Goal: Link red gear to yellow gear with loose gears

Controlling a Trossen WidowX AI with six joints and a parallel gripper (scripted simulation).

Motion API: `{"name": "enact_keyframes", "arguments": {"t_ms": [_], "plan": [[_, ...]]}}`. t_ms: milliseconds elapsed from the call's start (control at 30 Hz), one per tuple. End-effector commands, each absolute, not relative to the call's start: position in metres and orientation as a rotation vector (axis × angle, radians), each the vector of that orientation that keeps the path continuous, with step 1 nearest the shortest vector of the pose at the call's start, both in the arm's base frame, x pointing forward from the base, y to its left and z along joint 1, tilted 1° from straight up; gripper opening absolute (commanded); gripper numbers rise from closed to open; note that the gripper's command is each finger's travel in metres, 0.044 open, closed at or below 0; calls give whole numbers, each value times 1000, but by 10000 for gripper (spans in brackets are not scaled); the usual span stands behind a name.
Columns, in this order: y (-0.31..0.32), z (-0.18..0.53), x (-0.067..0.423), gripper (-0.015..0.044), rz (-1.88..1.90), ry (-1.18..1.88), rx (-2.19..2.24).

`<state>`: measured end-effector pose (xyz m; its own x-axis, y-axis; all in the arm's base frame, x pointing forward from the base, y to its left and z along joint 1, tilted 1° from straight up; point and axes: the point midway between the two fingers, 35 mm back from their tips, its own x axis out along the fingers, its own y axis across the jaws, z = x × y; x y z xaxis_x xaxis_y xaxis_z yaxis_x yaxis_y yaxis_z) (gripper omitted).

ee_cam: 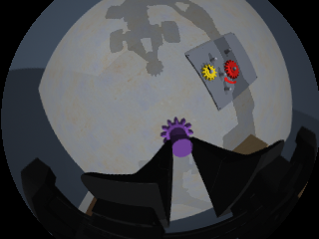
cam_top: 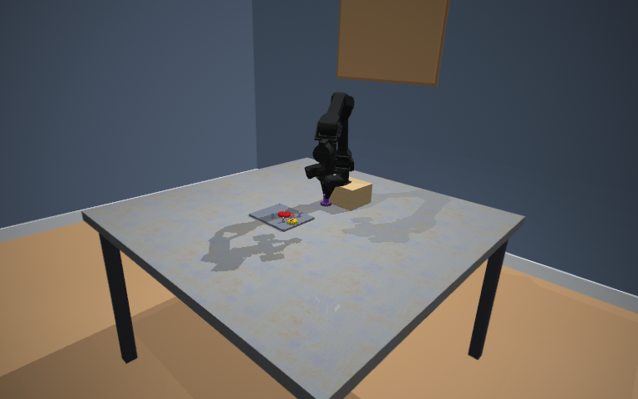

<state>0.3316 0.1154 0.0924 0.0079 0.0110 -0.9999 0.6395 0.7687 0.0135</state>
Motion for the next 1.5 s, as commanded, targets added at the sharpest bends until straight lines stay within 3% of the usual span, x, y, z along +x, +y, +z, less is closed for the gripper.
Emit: {"name": "enact_keyframes", "arguments": {"t_ms": [0, 1467], "plan": [[114, 110, 330, 0, -526, 1491, 552], [20, 71, 334, 0, -533, 1486, 544]]}}
